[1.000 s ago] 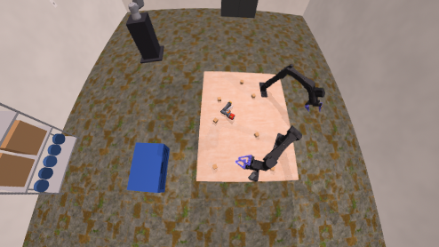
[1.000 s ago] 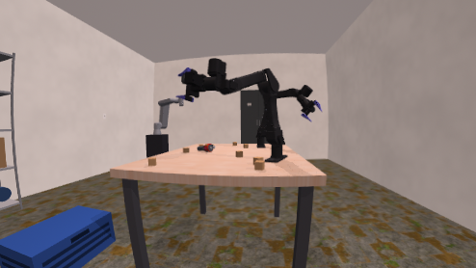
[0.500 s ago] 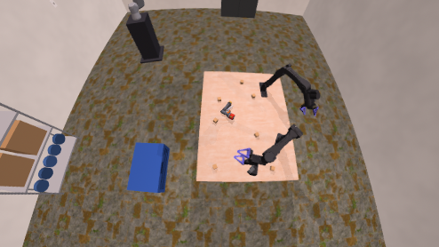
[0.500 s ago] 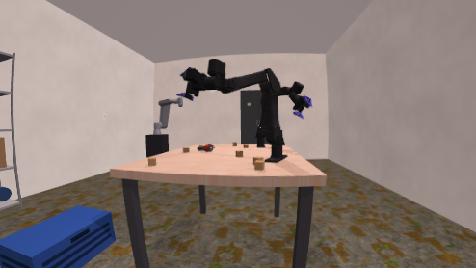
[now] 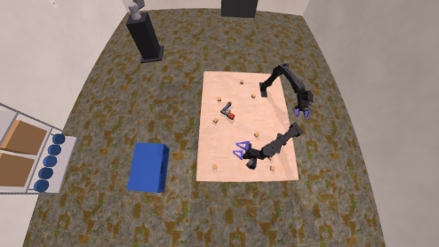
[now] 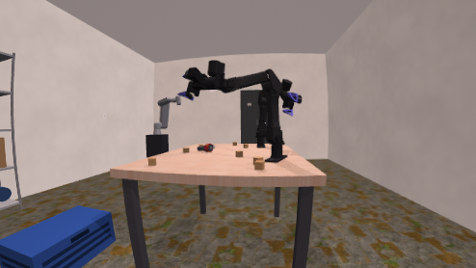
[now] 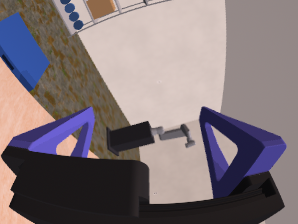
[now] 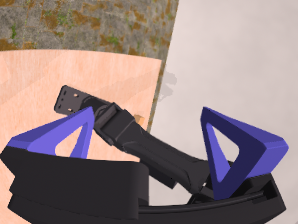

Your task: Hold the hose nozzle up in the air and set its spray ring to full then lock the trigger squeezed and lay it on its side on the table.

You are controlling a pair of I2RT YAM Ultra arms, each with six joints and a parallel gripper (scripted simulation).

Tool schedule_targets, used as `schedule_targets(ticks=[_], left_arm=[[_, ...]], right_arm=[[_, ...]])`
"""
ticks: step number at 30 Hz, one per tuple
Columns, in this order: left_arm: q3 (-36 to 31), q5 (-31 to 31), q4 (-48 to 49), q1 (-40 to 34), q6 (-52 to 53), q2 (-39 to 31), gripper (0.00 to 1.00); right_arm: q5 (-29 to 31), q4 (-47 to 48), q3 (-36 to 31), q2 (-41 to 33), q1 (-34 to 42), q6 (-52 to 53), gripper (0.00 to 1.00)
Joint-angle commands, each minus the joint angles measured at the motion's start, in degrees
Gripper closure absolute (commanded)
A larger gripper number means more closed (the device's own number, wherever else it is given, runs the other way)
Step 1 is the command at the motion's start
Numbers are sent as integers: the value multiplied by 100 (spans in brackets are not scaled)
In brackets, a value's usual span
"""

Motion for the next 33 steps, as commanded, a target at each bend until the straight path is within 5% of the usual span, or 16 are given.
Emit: schedule_targets(ticks=[1, 33], left_arm=[[173, -202, -42, -179, 330, -284, 0], [-131, -1169, -534, -1329, 1900, -905, 0]], right_arm=[[-46, 195, -129, -260, -277, 327, 0], [-178, 979, -1024, -1107, -2575, 2086, 0]])
